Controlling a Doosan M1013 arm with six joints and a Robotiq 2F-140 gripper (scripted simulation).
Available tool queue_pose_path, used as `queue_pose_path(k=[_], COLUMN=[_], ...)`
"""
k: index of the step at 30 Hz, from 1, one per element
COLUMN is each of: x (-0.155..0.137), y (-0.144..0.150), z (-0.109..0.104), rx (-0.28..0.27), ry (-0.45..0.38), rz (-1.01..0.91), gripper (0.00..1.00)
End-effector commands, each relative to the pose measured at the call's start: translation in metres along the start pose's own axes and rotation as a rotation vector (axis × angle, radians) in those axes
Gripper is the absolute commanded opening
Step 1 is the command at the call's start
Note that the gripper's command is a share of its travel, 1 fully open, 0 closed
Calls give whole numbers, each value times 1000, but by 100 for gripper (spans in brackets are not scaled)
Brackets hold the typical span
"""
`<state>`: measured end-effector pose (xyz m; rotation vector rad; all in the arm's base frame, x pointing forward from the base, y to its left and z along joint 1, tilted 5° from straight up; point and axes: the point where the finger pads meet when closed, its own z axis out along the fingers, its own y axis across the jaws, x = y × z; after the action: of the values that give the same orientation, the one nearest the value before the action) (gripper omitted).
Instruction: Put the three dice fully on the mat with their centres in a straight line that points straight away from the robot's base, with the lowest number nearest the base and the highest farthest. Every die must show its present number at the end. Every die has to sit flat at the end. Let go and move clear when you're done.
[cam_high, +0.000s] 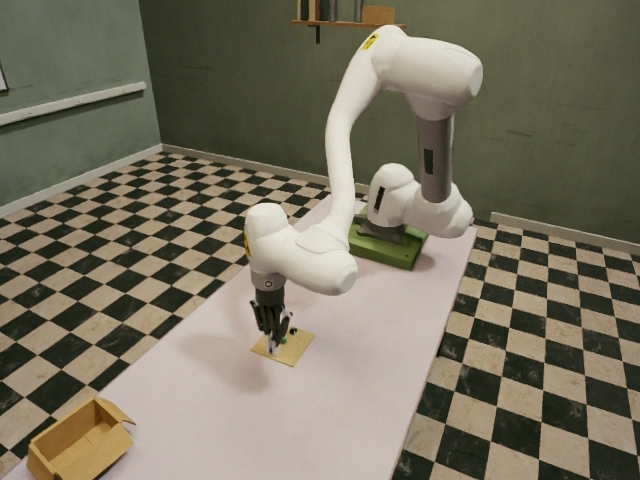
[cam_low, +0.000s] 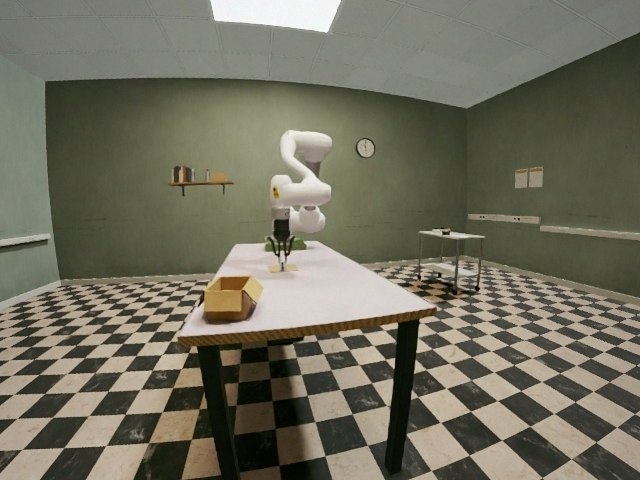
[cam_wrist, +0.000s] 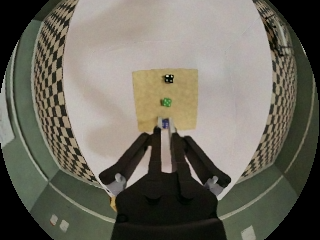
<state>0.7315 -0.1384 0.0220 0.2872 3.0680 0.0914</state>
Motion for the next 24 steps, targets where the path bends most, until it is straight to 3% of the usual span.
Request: queue_pose_path(k=[1, 15, 24], x=[-1, -1, -1], y=[0, 0, 0], z=[-1, -1, -1], rx=[0, 0, 0], ry=[-2, -2, -2], rz=[0, 0, 0], gripper=[16, 16, 22])
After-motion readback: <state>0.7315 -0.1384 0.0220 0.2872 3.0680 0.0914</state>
